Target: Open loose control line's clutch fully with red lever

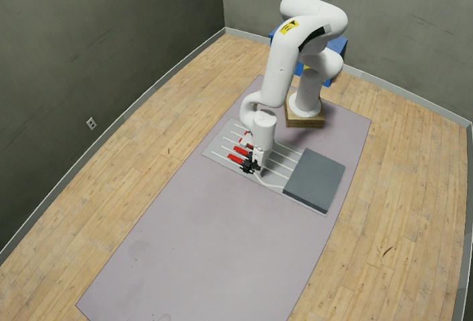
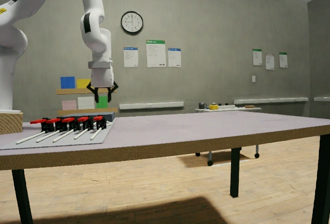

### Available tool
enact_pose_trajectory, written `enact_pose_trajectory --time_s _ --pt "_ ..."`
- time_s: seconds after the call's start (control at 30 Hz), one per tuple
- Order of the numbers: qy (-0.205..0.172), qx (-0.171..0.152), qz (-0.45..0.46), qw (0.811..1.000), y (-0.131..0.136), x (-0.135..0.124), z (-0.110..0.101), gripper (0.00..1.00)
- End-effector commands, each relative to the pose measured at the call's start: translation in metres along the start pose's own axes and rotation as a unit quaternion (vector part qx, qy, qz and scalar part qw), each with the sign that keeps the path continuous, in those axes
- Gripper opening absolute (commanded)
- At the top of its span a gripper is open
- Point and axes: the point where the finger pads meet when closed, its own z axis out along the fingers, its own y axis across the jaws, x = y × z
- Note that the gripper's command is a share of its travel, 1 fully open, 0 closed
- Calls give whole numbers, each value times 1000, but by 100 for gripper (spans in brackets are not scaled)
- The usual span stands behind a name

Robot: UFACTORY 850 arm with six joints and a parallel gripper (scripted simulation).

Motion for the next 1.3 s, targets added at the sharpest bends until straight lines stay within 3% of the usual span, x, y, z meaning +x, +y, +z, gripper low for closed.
enact_pose_trajectory --time_s 0.0,0.07,0.1,0.17,0.2,0.4,0.77,1.27 --pt "-11 3 -2 1000 -8 67 11 52" --pt "-11 3 -2 1000 -8 67 11 52" --pt "-11 3 -2 1000 -6 93 15 52" --pt "-11 3 -2 1000 -6 93 15 52" --pt "-11 4 -2 1000 -4 116 19 52" --pt "-12 5 -2 1000 3 157 25 52" --pt "-12 5 -2 1000 4 158 28 52" --pt "-12 5 -2 1000 3 157 54 52"
